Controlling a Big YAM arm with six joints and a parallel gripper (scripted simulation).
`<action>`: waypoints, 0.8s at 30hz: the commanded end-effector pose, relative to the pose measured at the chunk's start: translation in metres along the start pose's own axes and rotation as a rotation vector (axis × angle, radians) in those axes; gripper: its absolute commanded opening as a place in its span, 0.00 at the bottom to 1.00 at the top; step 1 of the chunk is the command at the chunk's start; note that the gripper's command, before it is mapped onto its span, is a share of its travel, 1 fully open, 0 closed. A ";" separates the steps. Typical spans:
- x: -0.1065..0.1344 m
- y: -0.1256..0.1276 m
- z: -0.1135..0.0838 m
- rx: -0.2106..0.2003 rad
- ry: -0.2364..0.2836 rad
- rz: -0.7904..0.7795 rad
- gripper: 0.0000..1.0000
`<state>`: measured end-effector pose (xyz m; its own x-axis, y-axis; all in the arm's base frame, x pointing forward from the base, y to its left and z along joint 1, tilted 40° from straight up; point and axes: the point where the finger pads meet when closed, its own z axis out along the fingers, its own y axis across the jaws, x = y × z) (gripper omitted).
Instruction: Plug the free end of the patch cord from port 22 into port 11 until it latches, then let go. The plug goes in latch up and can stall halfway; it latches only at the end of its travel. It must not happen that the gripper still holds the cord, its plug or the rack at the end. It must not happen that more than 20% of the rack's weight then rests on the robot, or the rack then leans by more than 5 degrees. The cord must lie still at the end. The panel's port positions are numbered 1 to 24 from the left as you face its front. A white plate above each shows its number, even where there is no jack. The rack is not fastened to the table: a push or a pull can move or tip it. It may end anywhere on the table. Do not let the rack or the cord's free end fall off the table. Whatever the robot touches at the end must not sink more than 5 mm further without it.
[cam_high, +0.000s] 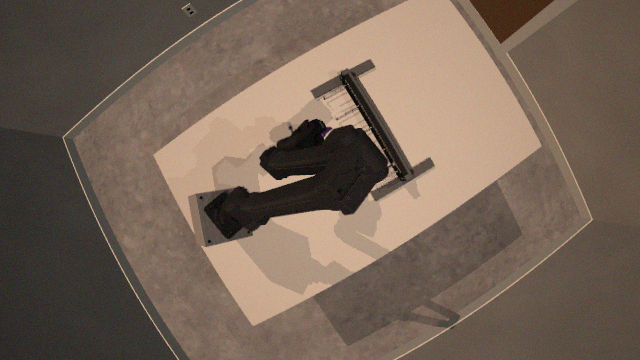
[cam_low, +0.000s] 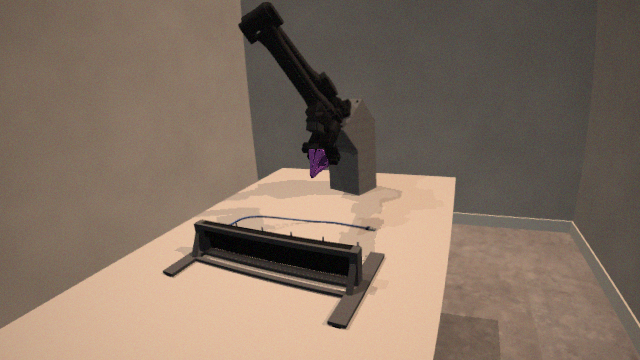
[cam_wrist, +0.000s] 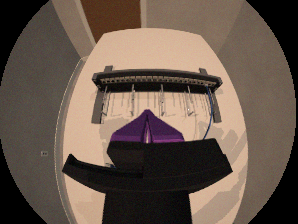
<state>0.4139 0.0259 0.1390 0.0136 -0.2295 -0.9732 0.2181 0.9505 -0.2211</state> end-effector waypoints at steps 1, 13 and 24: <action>-0.002 -0.002 0.005 0.002 -0.003 0.006 0.00; 0.003 -0.002 0.074 0.005 0.007 0.006 0.00; 0.004 -0.003 0.141 0.005 0.009 0.004 0.00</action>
<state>0.5455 -0.0036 0.1497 0.0201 -0.2290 -0.9732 0.2227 0.9500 -0.2190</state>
